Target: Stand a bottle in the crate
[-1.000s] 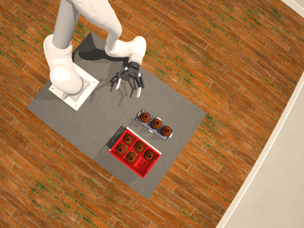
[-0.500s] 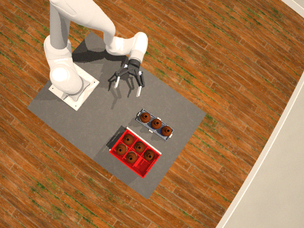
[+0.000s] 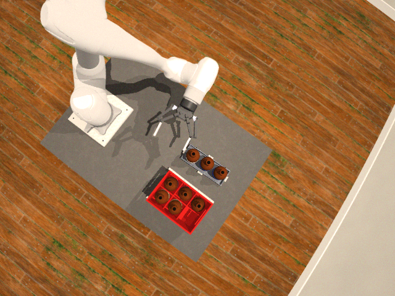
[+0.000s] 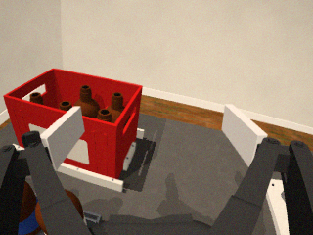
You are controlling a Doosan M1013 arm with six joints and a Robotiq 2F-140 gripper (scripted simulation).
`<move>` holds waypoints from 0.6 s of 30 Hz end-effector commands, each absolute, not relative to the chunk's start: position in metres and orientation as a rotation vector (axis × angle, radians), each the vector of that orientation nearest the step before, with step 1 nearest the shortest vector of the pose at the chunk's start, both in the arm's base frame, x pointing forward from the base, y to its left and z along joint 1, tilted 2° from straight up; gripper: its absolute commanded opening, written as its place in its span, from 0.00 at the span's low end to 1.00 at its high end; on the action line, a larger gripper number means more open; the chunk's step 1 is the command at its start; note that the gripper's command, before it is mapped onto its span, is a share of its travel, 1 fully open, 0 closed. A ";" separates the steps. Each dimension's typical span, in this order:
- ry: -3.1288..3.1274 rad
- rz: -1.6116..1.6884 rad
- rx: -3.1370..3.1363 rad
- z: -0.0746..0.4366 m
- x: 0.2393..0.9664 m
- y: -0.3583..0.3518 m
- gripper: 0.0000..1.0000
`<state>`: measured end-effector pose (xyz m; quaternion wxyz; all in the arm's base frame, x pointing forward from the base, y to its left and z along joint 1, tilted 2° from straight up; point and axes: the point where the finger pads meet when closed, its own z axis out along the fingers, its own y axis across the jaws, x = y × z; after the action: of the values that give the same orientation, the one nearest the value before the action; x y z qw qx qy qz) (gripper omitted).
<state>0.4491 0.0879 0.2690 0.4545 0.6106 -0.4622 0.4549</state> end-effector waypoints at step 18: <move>-2.029 0.744 1.479 0.266 0.543 -0.029 1.00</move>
<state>0.5315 -0.0144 0.2686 0.2847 0.5565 -0.7183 0.3055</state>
